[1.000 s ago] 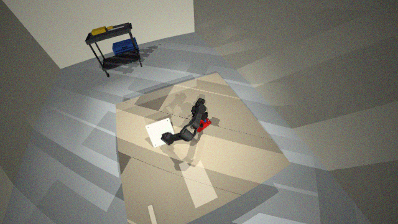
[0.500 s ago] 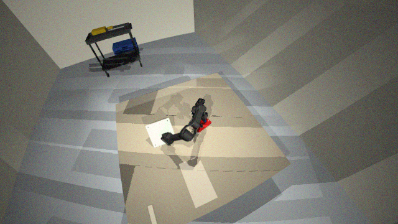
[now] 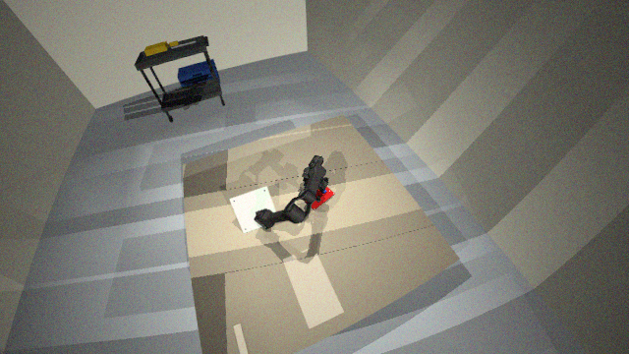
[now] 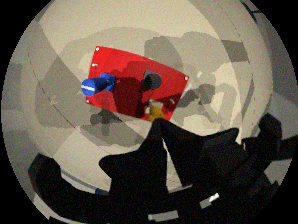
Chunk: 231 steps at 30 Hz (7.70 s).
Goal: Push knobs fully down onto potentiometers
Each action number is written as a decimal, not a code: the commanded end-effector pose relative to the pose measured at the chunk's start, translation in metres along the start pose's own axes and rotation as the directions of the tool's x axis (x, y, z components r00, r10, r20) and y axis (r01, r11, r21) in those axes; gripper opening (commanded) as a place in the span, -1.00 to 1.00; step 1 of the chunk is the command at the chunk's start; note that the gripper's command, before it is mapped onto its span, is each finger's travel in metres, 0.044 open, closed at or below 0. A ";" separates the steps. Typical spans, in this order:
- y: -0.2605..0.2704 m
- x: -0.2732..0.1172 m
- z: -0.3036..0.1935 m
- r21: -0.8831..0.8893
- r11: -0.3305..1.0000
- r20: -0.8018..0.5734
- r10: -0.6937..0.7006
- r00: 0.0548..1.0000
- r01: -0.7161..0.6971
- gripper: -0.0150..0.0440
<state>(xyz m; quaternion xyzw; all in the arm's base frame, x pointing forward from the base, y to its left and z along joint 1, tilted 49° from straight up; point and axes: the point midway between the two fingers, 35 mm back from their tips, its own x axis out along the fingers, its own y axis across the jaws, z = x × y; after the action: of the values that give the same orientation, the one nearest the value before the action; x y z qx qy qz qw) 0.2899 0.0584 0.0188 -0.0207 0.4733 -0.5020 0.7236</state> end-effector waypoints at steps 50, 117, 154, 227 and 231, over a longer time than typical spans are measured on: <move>0.024 -0.037 0.029 -0.508 0.862 0.024 0.028 0.999 -0.012 -0.49; 0.065 -0.016 0.057 -0.992 0.125 0.001 -0.009 1.000 0.002 -0.49; 0.065 -0.011 0.057 -0.992 0.125 0.001 -0.009 1.000 0.002 -0.49; 0.065 0.004 0.057 -0.992 0.125 0.002 -0.009 1.000 0.003 -0.49; 0.065 0.006 0.057 -0.992 0.125 0.002 -0.009 1.000 0.003 -0.49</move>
<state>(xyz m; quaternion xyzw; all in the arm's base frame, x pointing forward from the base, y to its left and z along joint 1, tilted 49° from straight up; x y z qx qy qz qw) 0.3739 0.0718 0.0199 -0.4981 0.6843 -0.0595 0.5292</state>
